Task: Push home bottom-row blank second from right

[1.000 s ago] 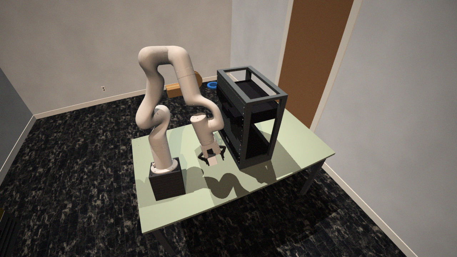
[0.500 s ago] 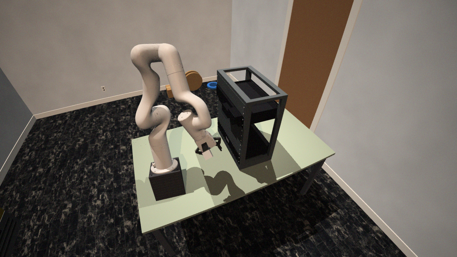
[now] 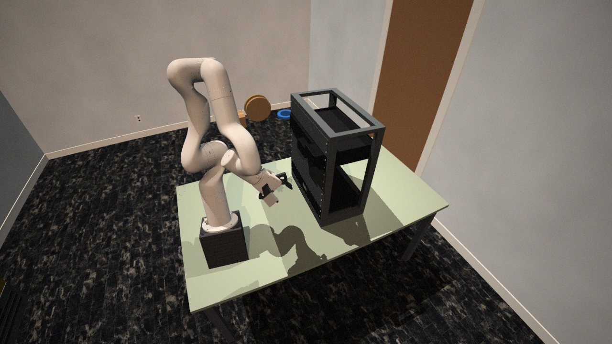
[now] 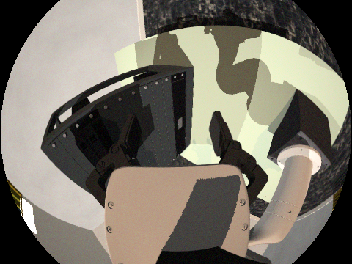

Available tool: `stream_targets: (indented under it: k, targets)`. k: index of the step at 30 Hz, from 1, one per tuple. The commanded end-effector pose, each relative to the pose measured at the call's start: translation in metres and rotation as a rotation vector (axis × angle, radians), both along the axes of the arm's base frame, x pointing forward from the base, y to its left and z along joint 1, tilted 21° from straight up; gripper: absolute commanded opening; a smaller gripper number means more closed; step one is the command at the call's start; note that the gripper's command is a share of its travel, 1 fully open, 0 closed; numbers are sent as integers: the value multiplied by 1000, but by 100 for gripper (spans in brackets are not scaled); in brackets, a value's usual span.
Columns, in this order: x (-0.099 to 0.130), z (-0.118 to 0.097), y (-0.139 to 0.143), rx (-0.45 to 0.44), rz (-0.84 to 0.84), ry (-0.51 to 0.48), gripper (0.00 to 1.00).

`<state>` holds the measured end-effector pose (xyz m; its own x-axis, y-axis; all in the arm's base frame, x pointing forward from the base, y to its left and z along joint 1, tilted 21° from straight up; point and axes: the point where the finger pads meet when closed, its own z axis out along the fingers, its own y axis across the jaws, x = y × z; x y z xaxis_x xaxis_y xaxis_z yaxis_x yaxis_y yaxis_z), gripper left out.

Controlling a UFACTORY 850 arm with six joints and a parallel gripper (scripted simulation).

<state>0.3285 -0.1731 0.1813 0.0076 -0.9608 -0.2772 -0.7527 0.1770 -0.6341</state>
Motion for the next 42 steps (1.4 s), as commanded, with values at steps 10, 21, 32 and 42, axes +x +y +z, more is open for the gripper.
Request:
stream_targets:
  k: [10,21,32,42]
  targets:
    - [-3,56,47,51,-75,-342,100]
    - [-6,93,77,87,-124,-568,100]
    - [-5,125,103,119,-162,-765,100]
    - [-6,134,110,123,-176,-829,100]
